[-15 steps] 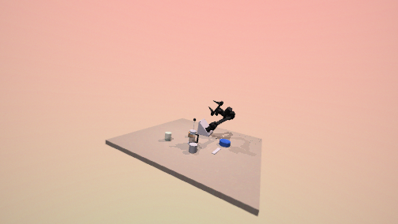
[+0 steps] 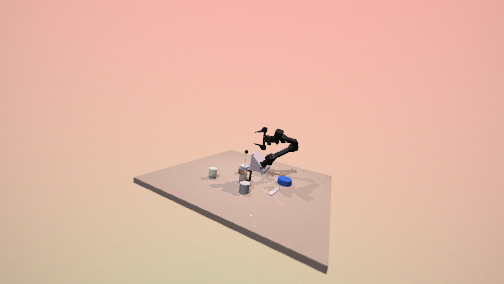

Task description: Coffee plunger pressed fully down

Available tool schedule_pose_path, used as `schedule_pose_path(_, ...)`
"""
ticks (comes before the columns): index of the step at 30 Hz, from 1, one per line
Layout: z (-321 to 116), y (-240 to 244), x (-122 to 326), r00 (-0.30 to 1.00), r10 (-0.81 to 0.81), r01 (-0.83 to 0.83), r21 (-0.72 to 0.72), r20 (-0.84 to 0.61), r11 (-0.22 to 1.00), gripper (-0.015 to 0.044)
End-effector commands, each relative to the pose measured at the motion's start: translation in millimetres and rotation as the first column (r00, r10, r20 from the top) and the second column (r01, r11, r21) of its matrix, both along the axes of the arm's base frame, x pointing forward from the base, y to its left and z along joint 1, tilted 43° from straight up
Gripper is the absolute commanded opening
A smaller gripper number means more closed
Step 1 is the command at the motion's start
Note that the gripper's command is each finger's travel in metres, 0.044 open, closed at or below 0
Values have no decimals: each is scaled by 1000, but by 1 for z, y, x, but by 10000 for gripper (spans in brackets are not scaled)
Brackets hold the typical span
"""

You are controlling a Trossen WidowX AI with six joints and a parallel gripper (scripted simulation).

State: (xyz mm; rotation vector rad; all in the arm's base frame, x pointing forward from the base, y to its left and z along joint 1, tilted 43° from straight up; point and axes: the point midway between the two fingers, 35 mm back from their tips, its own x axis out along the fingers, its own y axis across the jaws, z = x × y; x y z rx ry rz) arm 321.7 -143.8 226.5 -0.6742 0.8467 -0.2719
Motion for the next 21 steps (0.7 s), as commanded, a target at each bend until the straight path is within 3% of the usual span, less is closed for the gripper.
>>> schedule_pose_path(1,-32,-3,24,997,-8,-32,478,82,878,440)
schedule_pose_path(6,-45,-7,34,988,-83,-75,862,134,501,440)
schedule_pose_path(10,-40,-18,32,978,-150,-120,981,143,153,440)
schedule_pose_path(21,-82,20,24,978,-153,-124,983,145,134,440)
